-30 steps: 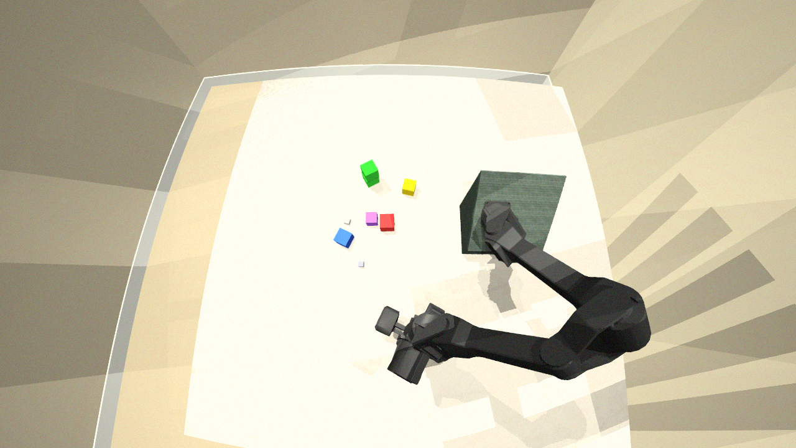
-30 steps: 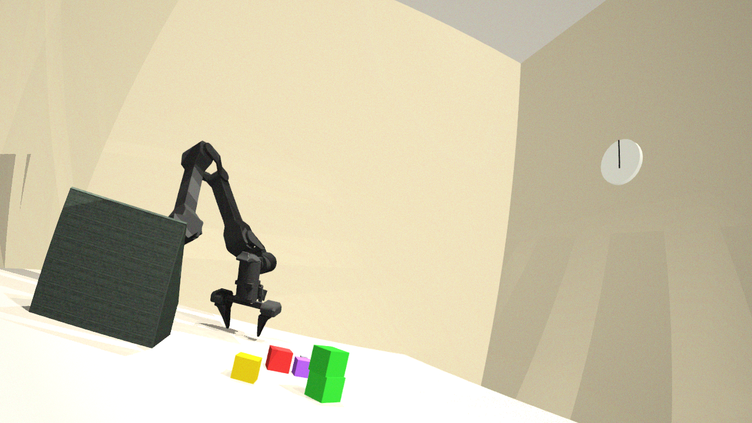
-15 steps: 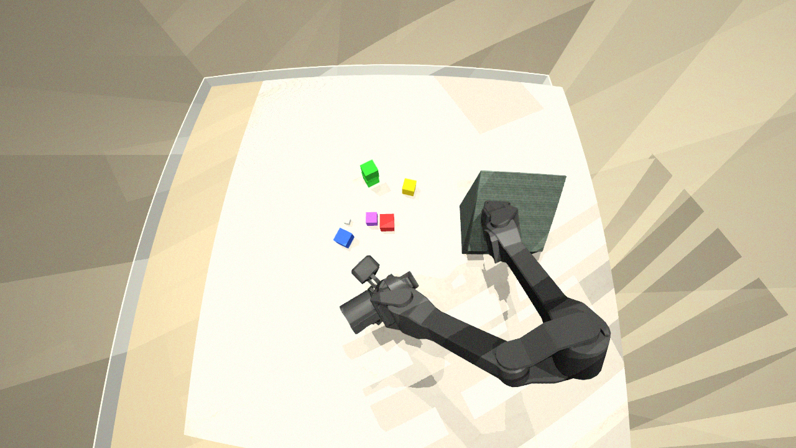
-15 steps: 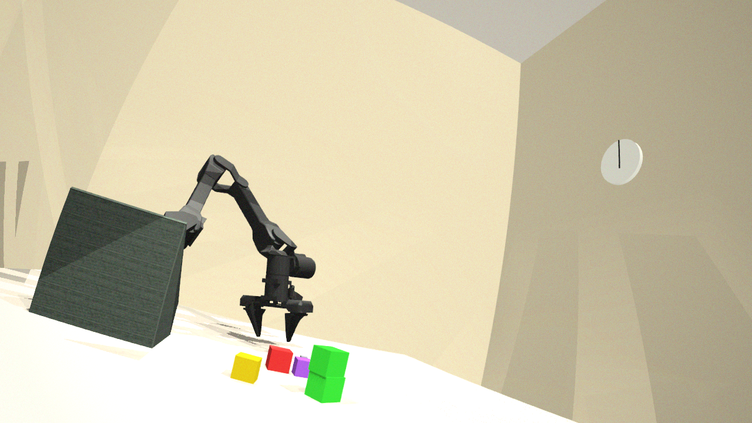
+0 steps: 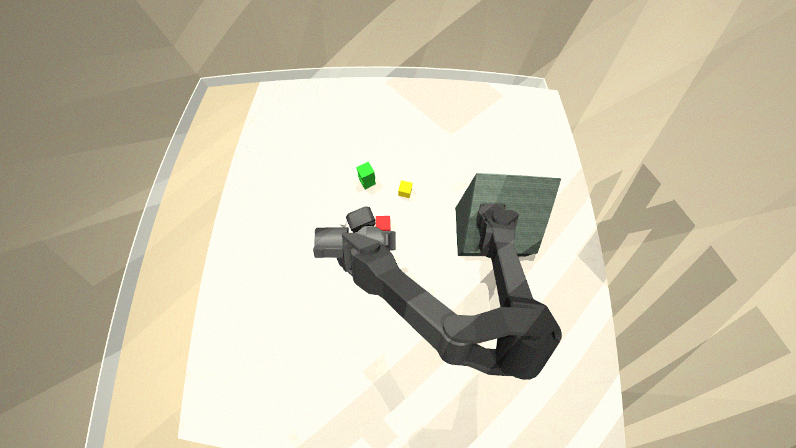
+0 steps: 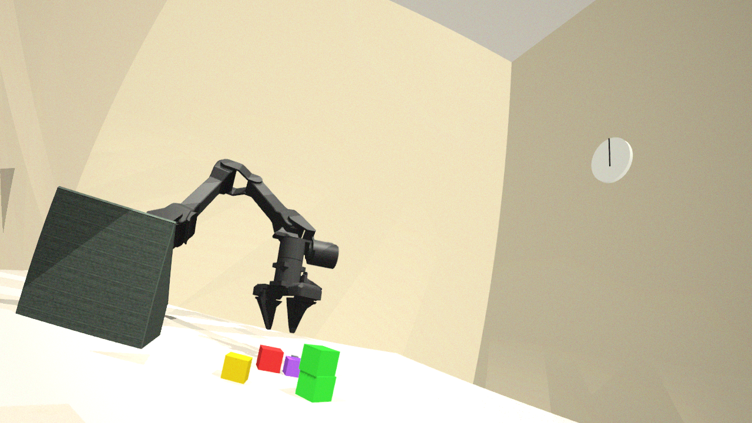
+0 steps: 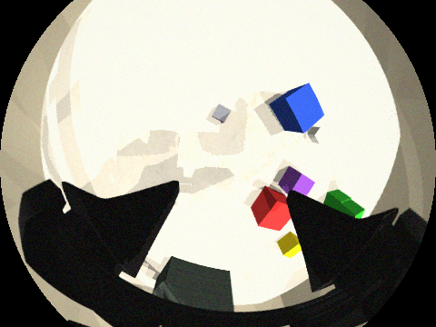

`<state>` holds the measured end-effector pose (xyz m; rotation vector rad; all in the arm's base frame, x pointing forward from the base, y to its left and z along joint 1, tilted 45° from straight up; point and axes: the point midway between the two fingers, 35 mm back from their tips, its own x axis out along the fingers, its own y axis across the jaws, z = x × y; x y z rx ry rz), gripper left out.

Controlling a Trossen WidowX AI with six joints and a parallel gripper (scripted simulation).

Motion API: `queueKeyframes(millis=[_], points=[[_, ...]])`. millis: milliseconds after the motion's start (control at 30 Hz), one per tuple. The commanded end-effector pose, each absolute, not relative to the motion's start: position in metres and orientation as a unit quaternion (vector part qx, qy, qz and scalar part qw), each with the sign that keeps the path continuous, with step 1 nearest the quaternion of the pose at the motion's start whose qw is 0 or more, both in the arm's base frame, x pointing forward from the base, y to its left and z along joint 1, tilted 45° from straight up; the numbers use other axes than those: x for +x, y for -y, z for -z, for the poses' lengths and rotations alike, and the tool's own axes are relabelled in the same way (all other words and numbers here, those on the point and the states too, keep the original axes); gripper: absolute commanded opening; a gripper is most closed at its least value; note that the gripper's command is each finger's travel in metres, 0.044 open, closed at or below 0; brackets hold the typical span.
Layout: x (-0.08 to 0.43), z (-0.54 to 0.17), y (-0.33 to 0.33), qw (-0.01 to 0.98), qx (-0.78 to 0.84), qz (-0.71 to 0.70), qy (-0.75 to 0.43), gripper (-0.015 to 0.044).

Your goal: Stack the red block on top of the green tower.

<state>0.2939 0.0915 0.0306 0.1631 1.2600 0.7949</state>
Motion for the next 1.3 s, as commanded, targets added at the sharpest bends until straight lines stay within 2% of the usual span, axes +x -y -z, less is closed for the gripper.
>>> queueKeyframes(millis=[0, 433, 1267], points=[[0.295, -0.02, -0.064, 0.717, 0.113, -0.34, -0.598, 0.044], [0.278, 0.001, 0.005, 0.668, 0.244, -0.288, -0.641, 0.044], [0.279, 0.043, -0.036, 0.667, 0.247, -0.289, -0.641, 0.044]])
